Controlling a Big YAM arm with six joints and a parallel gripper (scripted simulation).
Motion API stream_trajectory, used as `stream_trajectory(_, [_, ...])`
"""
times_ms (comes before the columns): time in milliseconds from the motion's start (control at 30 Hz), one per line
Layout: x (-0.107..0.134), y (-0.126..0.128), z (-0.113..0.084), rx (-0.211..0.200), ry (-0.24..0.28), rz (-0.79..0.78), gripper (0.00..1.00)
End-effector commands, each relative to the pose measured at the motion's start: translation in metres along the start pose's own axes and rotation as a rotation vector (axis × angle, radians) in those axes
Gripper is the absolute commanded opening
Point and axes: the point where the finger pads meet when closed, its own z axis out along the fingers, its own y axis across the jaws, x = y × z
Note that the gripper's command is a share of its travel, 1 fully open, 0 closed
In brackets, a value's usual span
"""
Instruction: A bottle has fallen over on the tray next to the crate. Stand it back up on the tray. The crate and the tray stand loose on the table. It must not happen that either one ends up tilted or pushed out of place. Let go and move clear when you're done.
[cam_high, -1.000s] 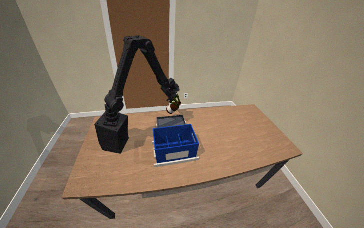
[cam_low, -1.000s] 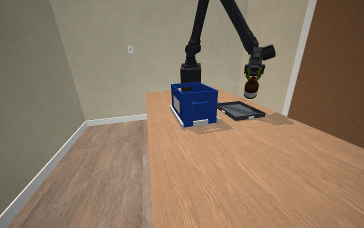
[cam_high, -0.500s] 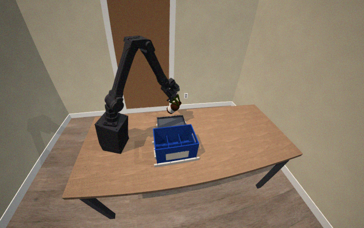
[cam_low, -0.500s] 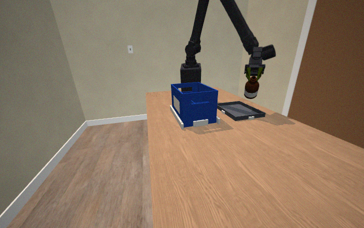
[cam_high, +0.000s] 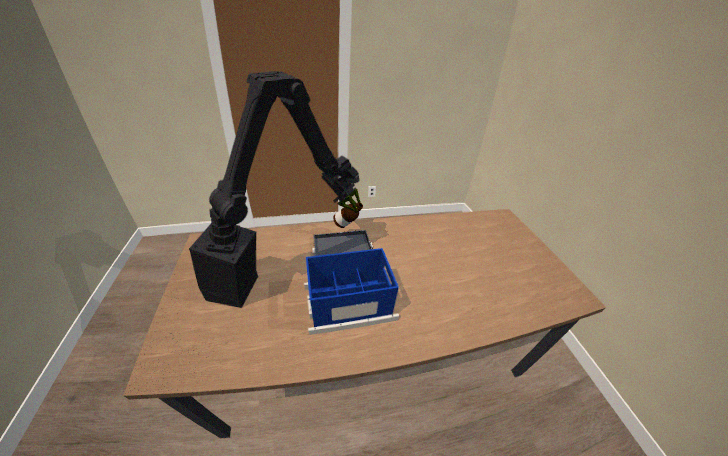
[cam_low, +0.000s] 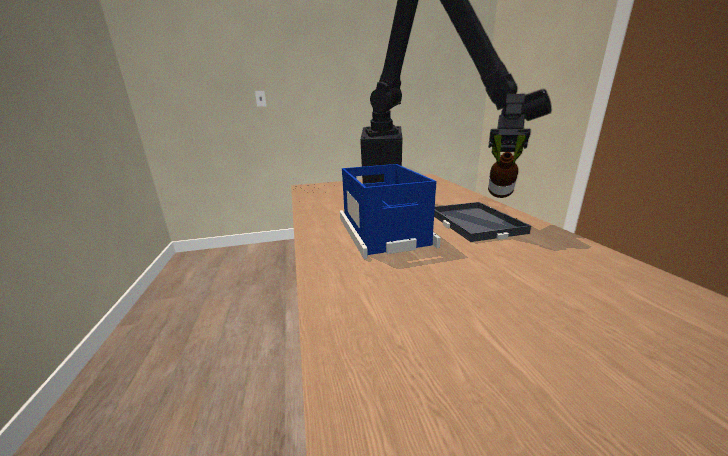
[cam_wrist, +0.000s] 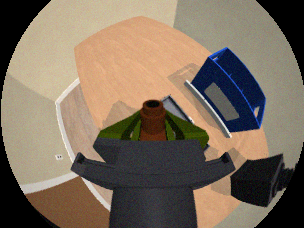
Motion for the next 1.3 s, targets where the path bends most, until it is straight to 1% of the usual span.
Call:
stream_trajectory(0, [-0.015, 0.018, -0.011, -0.040, -0.025, 0.042, 0.00])
stream_trajectory(433, [-0.015, 0.018, -0.011, -0.040, -0.025, 0.041, 0.00])
stream_trajectory(700, [0.000, 0.011, -0.006, -0.027, -0.029, 0.006, 0.00])
stream_trajectory(833, [-0.004, 0.013, -0.008, -0.032, -0.040, 0.013, 0.00])
stream_trajectory(867, [-0.021, 0.023, -0.014, -0.052, -0.055, 0.050, 0.00])
stream_trajectory(933, [-0.012, 0.017, -0.011, -0.042, -0.060, 0.031, 0.00])
stream_trajectory(1000, [0.005, 0.007, -0.004, -0.023, -0.062, -0.007, 0.00])
stream_trajectory(1033, [0.006, 0.007, -0.004, -0.022, -0.068, -0.009, 0.00])
stream_trajectory(1100, [0.004, 0.009, -0.004, -0.026, -0.084, -0.004, 0.00])
stream_trajectory(1167, [-0.013, 0.017, -0.012, -0.043, -0.108, 0.031, 0.00])
stream_trajectory(1200, [-0.017, 0.019, -0.014, -0.048, -0.118, 0.041, 0.00])
stream_trajectory(1233, [-0.015, 0.020, -0.012, -0.046, -0.124, 0.039, 0.00])
stream_trajectory(1267, [-0.008, 0.019, -0.009, -0.039, -0.127, 0.025, 0.00])
